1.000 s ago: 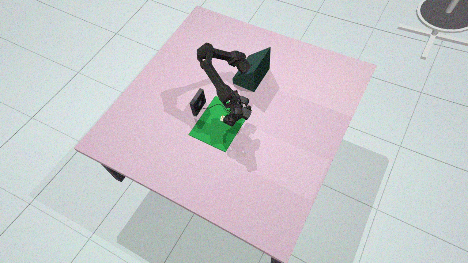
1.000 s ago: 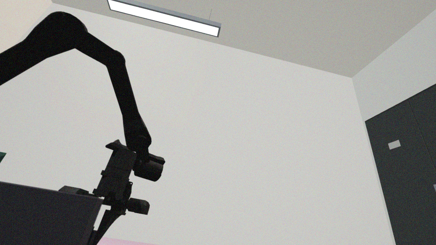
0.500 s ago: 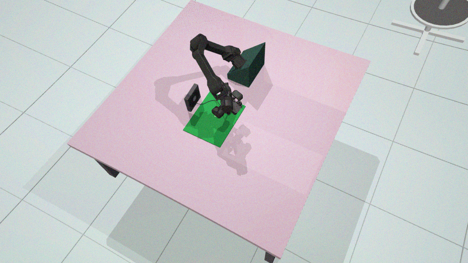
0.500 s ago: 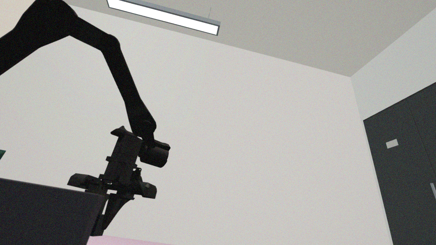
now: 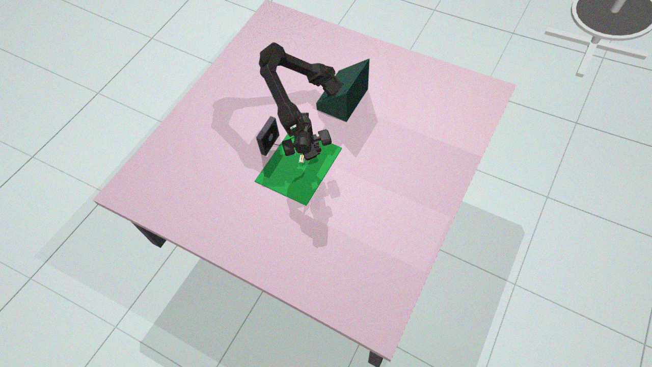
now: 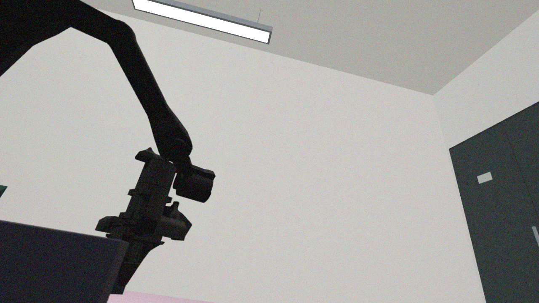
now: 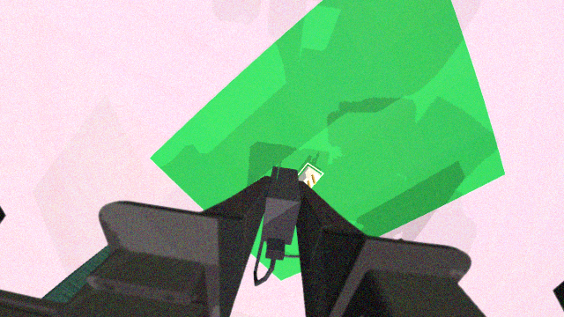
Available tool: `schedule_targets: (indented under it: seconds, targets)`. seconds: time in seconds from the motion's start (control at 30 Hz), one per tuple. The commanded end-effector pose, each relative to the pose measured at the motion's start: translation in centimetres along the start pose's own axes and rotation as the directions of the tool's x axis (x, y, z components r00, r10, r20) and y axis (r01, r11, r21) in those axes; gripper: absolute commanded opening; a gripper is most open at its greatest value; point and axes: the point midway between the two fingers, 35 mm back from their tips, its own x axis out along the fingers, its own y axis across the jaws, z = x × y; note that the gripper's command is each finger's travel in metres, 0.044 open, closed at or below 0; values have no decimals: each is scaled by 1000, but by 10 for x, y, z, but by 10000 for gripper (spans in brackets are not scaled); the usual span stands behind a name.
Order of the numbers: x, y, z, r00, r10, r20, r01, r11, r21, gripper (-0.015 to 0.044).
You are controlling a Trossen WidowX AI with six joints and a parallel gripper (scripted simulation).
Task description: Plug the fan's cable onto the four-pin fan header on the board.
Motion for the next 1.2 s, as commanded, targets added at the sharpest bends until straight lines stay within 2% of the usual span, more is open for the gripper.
schedule_targets:
  seconds: [0.0, 0.33, 1.17]
  targets:
    - [2, -7, -9, 1000, -3, -11, 4, 992, 127, 0]
    - [2, -26, -27, 1000, -6, -15, 12, 903, 430, 0]
    - [2, -31, -19, 1000, -6, -15, 12, 898, 441, 0]
